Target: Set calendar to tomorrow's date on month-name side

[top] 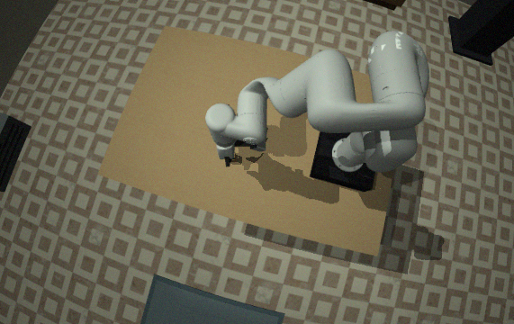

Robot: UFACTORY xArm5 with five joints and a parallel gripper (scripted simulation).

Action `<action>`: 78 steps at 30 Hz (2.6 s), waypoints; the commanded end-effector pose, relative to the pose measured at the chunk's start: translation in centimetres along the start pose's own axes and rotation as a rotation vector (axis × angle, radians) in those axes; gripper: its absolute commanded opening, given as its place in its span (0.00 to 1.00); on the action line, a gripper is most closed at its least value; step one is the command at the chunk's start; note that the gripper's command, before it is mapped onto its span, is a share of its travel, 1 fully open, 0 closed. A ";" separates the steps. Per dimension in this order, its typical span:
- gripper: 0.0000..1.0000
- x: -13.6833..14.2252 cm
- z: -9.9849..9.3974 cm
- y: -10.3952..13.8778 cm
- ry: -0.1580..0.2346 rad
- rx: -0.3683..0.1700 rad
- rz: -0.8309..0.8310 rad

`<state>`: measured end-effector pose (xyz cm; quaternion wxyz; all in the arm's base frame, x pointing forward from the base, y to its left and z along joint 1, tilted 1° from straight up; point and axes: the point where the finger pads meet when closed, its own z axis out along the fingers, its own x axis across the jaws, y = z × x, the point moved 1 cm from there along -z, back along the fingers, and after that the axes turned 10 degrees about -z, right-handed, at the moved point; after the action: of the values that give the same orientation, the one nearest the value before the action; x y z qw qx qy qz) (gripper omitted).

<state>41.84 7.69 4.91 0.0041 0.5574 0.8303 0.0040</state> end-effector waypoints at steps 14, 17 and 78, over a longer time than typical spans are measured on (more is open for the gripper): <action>0.49 0.0 1.7 0.1 -0.001 -0.003 0.000; 0.49 0.0 2.2 0.1 -0.001 -0.003 0.000; 0.49 0.0 4.7 0.1 -0.001 -0.003 0.000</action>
<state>41.88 7.71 0.06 0.0038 0.5574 0.8302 0.0037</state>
